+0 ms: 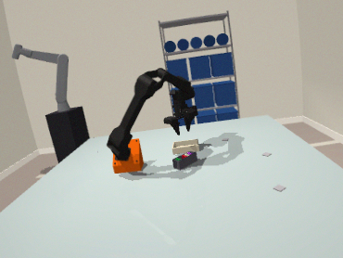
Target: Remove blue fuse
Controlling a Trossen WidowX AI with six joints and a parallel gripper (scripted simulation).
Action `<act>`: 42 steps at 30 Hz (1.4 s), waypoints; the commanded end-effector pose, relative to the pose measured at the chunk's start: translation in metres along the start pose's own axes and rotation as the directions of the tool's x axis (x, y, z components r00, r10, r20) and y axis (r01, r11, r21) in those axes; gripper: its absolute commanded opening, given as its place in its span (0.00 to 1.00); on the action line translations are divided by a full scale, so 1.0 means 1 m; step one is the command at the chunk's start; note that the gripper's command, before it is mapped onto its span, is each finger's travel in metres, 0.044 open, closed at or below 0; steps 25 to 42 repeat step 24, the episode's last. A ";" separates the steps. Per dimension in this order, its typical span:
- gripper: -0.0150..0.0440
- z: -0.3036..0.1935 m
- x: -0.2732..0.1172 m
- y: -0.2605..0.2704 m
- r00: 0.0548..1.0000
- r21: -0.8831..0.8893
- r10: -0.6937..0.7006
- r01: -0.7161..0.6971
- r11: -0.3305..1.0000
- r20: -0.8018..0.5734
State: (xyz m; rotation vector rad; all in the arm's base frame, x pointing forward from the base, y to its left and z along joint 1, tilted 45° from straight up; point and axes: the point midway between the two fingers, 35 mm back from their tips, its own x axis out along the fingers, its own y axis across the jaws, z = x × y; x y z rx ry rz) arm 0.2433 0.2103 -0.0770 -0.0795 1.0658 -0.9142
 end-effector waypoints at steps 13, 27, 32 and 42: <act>0.81 0.001 -0.006 -0.001 1.000 0.002 0.000 0.000 1.000 0.000; 0.81 0.001 -0.006 -0.001 1.000 0.002 0.000 0.000 1.000 0.000; 0.81 0.001 -0.006 -0.001 1.000 0.002 0.000 0.000 1.000 0.000; 0.81 0.001 -0.006 -0.001 1.000 0.002 0.000 0.000 1.000 0.000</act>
